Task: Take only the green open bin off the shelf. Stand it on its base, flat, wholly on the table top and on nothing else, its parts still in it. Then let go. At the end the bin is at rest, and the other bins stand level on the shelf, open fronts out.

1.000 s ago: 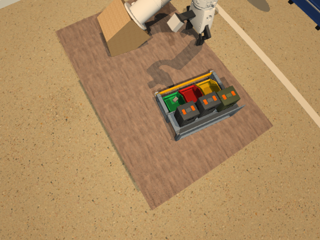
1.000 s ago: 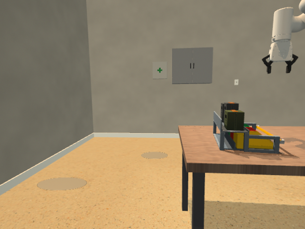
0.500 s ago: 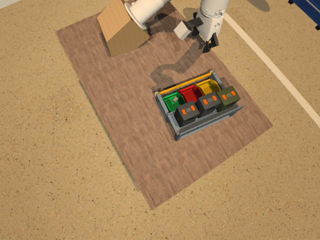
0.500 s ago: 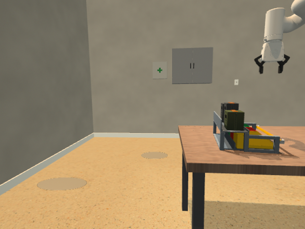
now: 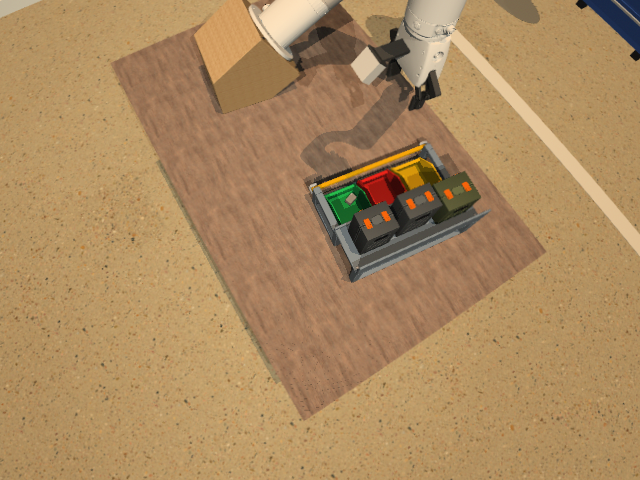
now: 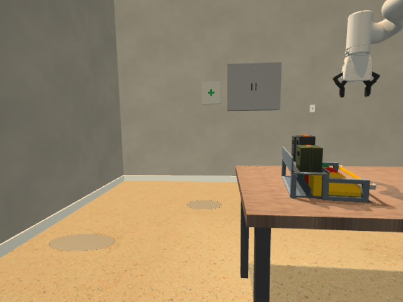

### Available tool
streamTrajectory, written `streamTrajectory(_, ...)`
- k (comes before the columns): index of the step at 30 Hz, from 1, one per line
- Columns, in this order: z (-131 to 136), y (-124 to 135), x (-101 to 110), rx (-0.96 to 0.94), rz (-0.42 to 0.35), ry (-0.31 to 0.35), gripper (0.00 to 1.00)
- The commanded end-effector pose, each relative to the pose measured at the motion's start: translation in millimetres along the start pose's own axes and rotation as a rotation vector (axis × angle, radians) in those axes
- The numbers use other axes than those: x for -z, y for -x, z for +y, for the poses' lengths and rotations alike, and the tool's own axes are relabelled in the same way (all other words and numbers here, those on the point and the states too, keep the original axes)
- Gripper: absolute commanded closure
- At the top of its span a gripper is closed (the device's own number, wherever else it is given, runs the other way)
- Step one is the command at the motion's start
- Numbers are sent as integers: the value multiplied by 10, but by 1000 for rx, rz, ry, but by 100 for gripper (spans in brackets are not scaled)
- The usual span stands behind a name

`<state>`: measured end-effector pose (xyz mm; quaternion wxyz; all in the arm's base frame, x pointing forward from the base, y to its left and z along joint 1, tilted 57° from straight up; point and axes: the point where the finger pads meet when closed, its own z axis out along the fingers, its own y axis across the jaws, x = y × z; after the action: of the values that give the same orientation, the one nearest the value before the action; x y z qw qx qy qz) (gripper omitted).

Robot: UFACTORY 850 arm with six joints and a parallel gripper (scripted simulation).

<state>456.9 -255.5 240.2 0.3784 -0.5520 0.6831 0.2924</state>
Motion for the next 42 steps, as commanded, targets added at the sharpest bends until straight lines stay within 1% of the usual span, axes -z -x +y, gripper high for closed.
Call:
streamTrajectory(1,50,-9,8,1,1,-1,0)
streamTrajectory(42,125,-22,8,1,1,-1,0)
